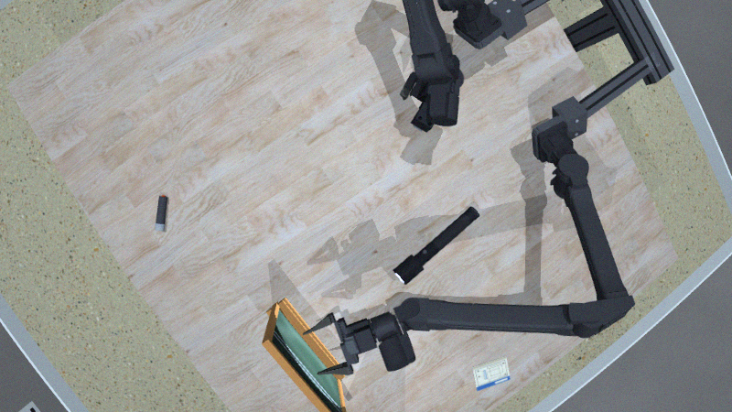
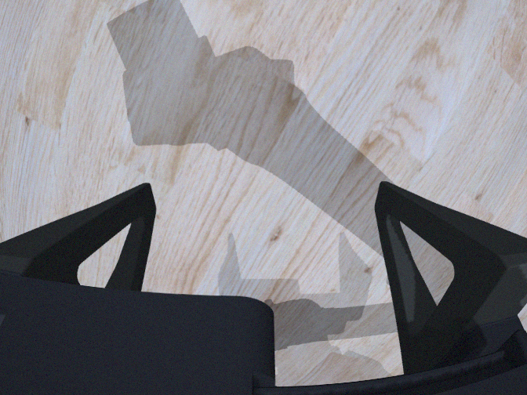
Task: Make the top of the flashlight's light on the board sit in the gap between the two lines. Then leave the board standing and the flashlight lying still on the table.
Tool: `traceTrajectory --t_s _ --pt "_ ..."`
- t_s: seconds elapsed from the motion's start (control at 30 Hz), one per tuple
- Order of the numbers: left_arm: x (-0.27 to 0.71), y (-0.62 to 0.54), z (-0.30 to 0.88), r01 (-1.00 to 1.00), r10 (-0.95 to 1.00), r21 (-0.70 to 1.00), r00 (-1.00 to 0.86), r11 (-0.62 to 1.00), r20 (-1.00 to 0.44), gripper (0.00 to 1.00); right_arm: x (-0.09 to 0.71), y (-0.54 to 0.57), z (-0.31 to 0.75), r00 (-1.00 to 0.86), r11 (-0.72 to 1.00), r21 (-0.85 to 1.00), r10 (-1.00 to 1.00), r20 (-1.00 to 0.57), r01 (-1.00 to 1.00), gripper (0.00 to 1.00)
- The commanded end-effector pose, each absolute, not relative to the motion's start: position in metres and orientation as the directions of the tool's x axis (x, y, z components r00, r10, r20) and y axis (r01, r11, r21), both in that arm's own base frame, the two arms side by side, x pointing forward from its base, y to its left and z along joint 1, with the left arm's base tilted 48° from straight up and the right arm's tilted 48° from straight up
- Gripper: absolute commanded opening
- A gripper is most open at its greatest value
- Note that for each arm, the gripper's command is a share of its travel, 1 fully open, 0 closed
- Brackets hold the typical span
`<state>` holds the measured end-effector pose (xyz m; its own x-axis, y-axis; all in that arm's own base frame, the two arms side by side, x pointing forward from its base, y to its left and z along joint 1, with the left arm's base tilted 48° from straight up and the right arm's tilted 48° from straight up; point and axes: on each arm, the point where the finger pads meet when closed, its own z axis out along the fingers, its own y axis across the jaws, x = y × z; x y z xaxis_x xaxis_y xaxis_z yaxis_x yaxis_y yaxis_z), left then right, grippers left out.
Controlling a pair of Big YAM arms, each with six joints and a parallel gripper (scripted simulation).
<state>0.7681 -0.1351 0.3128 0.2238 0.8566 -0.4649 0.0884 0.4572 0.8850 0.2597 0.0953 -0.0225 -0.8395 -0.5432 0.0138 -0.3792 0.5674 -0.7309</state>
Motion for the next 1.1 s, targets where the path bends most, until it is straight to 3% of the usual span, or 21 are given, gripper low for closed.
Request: traceTrajectory --t_s 0.0,1.07 --pt "0.7669 -0.1407 0.3220 0.080 0.852 0.884 0.239 0.460 -0.465 1.00 0.2642 0.1021 -0.0201 -0.836 0.574 -0.729 -0.549 -0.004 -0.373 1.00" --pt "0.7700 -0.1387 0.3292 0.065 0.852 0.884 0.243 0.463 -0.464 1.00 0.2694 0.1063 -0.0186 -0.837 0.582 -0.727 -0.546 -0.017 -0.365 0.95"
